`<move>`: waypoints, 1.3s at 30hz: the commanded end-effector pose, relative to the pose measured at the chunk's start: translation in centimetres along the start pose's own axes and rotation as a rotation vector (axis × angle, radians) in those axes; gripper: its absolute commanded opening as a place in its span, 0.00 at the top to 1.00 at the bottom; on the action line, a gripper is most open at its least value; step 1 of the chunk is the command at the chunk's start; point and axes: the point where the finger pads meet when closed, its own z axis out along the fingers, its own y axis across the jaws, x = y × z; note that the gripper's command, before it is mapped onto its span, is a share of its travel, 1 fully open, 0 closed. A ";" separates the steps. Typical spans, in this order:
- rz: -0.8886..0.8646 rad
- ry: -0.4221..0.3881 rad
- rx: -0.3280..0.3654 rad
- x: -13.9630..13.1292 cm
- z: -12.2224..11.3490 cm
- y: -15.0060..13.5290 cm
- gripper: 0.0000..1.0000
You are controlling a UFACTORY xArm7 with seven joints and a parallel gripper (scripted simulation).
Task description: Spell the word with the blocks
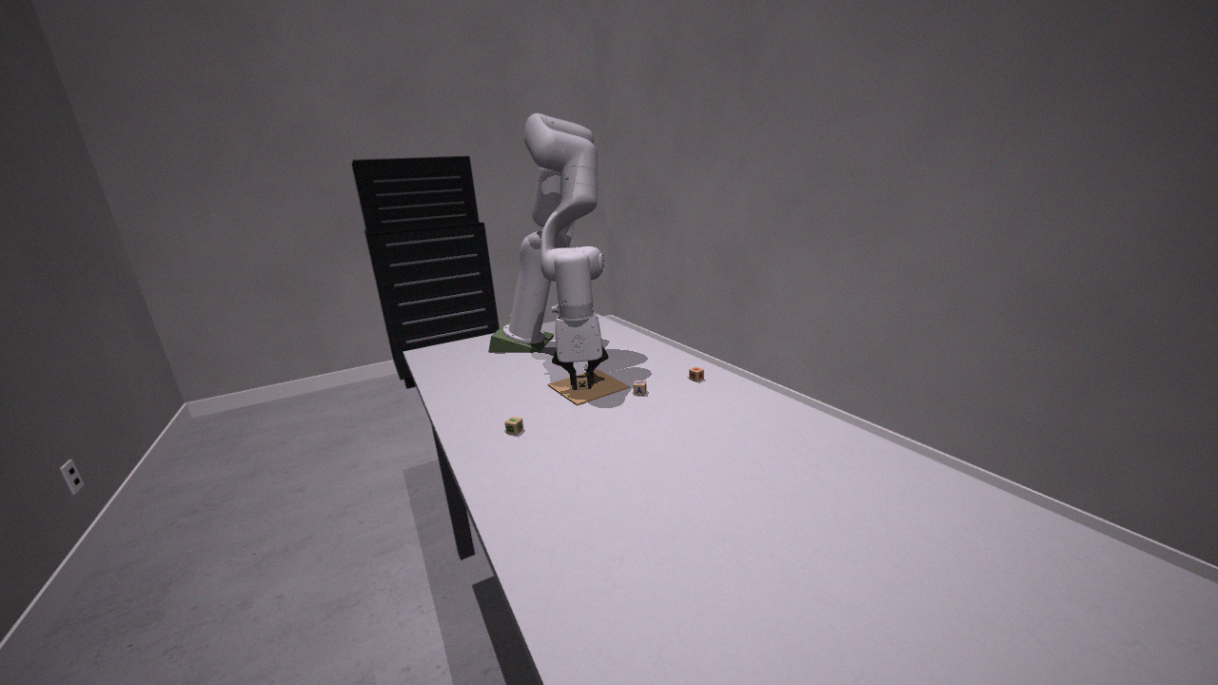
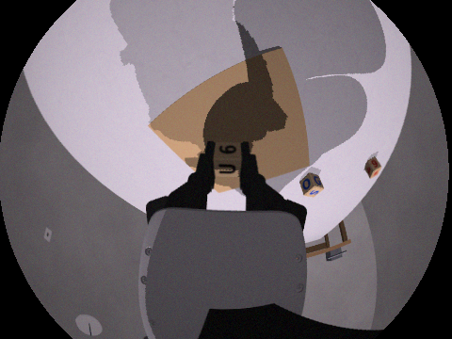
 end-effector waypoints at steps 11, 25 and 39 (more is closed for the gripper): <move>0.000 -0.003 -0.001 -0.1 -2.2 0.0 0.79; 0.000 -0.003 -0.001 -0.1 -10.0 0.0 0.79; -0.025 -0.003 -0.001 -0.1 -10.1 0.1 0.79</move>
